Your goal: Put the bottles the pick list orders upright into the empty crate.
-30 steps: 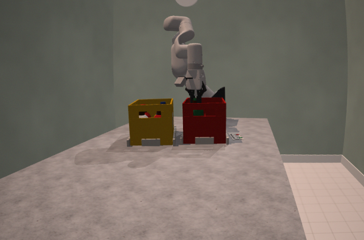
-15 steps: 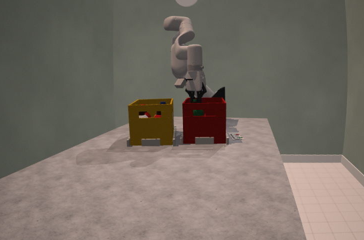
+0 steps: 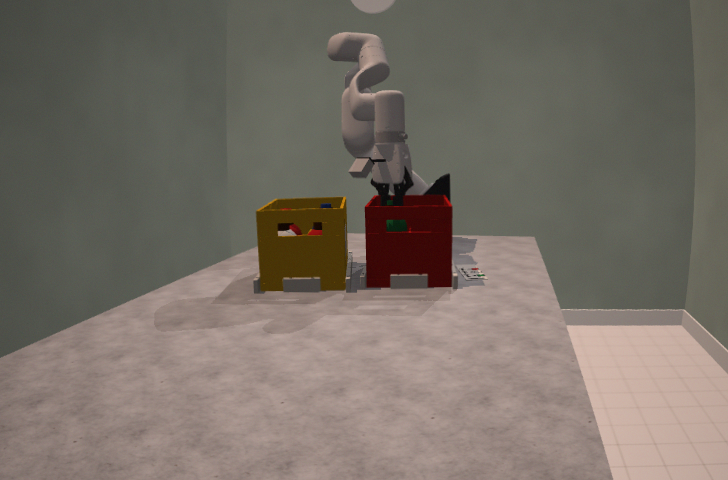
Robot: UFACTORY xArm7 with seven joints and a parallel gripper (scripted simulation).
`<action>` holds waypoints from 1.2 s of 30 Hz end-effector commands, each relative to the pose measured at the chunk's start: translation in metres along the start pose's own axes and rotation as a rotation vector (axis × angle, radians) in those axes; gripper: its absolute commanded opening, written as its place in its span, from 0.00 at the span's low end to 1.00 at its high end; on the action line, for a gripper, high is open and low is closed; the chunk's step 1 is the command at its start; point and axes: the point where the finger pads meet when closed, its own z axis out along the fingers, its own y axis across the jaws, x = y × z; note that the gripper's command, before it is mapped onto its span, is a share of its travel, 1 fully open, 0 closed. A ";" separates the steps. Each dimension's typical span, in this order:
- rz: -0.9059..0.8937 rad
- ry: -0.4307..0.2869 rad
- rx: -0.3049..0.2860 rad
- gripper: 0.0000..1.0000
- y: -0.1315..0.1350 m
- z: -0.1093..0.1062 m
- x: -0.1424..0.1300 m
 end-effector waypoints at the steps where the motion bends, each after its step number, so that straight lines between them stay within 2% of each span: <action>1: 0.000 0.002 0.003 0.00 -0.001 -0.001 0.001; 2: 0.000 0.002 0.003 0.65 -0.001 0.002 0.001; 36: -0.001 0.002 0.003 0.65 -0.001 0.002 0.001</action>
